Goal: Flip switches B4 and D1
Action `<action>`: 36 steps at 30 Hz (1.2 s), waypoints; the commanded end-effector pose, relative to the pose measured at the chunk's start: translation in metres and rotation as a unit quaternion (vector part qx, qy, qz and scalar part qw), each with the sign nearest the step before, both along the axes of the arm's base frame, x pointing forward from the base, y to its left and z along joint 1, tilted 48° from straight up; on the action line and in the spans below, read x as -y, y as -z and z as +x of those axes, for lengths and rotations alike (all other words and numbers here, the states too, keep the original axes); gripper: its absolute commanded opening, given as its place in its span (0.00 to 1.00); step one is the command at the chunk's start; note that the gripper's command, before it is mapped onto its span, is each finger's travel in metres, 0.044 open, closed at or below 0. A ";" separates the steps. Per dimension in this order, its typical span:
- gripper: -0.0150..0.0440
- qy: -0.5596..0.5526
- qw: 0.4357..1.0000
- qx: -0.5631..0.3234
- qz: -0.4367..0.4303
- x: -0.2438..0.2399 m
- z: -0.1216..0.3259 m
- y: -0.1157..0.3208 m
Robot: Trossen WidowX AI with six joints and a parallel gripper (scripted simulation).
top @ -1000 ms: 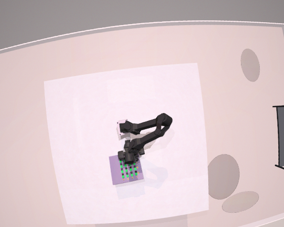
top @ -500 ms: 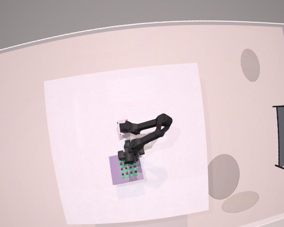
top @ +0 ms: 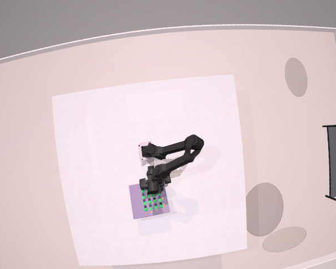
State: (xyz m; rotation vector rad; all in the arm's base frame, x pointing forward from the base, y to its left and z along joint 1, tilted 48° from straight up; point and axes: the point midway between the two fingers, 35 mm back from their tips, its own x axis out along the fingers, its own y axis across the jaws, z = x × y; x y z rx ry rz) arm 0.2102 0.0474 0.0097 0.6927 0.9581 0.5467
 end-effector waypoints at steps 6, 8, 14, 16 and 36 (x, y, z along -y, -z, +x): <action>0.25 0.001 1.000 -0.003 -0.001 0.000 0.000 0.002; 0.25 0.001 1.000 -0.003 -0.001 -0.001 0.000 0.002; 0.25 0.001 1.000 -0.003 -0.001 -0.001 0.001 0.003; 0.25 0.001 1.000 -0.003 -0.001 -0.001 0.001 0.003; 0.25 0.001 1.000 -0.003 -0.001 -0.003 0.002 0.004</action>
